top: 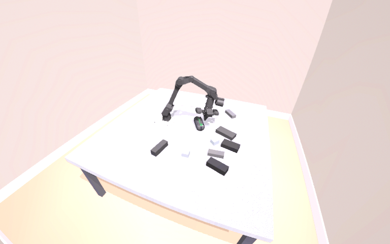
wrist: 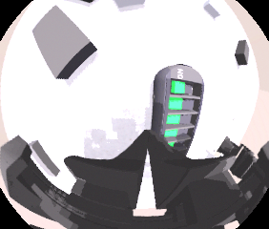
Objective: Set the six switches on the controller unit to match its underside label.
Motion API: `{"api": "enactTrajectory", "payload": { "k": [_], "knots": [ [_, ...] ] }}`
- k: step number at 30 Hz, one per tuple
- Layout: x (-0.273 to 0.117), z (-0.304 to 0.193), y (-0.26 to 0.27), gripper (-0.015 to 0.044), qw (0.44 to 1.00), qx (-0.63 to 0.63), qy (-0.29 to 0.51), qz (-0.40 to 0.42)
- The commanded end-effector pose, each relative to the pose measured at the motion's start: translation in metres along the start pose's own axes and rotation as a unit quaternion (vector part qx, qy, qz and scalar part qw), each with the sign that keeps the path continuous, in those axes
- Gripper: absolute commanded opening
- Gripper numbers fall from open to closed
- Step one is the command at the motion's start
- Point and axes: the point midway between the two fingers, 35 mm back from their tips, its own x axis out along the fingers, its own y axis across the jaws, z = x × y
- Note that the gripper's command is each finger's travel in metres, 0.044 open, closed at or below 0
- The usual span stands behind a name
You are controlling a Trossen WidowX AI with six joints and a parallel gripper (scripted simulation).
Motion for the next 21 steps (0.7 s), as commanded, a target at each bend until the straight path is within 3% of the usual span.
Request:
{"api": "enactTrajectory", "payload": {
  "k": [1, 21],
  "knots": [
    [0.010, 0.000, 0.001, 0.0000, 1.000, 0.002, 0.000, -0.006],
    [0.039, 0.000, 0.006, 0.0000, 1.000, 0.002, 0.001, -0.006]
  ]
}}
